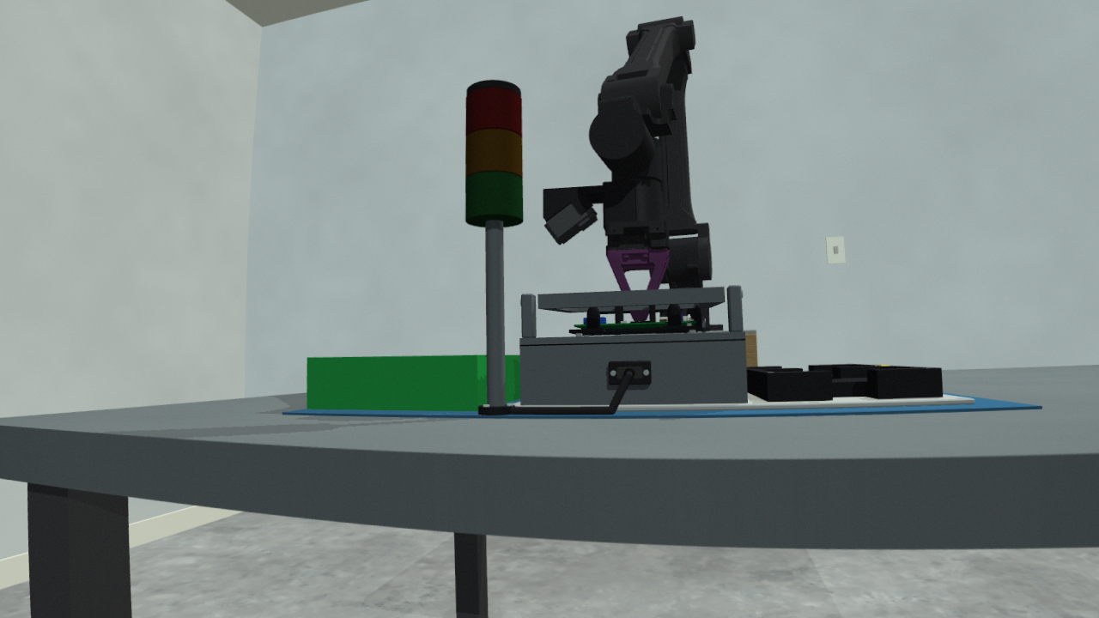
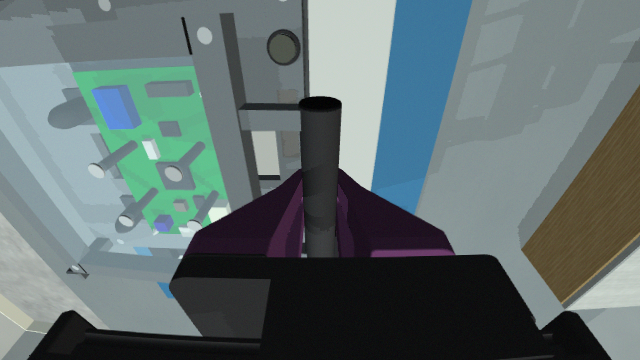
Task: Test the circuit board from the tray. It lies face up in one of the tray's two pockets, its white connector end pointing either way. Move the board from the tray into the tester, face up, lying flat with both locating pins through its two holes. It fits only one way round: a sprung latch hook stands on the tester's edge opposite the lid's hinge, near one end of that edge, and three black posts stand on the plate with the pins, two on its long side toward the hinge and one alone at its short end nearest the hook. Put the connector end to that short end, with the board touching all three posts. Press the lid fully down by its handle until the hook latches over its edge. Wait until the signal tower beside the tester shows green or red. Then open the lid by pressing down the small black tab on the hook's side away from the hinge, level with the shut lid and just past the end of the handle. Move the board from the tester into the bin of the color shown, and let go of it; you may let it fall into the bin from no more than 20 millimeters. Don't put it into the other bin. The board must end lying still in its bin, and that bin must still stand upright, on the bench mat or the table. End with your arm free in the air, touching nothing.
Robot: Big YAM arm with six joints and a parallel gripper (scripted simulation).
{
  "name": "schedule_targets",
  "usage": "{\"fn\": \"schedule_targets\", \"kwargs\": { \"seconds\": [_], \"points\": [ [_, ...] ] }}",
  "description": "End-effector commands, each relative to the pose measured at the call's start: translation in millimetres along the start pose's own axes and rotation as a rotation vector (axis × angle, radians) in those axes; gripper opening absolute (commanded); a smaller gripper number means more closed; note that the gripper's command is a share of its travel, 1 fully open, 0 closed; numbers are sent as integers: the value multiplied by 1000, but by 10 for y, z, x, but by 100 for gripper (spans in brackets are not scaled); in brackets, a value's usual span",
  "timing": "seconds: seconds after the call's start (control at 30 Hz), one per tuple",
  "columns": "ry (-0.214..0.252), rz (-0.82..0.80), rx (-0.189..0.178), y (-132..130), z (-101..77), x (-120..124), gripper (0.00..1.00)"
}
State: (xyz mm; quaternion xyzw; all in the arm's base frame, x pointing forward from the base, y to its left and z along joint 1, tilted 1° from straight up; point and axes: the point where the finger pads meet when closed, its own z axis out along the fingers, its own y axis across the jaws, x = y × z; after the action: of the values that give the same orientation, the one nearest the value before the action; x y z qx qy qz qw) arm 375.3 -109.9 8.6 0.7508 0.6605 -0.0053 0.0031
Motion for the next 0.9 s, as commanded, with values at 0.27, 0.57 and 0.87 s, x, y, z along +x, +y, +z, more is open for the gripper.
{"fn": "schedule_targets", "kwargs": {
  "seconds": [0.27,0.57,0.87],
  "points": [
    [15,-22,-6,98,147,46,0],
    [16,-23,-1,74,190,50,0],
    [16,-23,-1,74,190,50,0]
  ]
}}
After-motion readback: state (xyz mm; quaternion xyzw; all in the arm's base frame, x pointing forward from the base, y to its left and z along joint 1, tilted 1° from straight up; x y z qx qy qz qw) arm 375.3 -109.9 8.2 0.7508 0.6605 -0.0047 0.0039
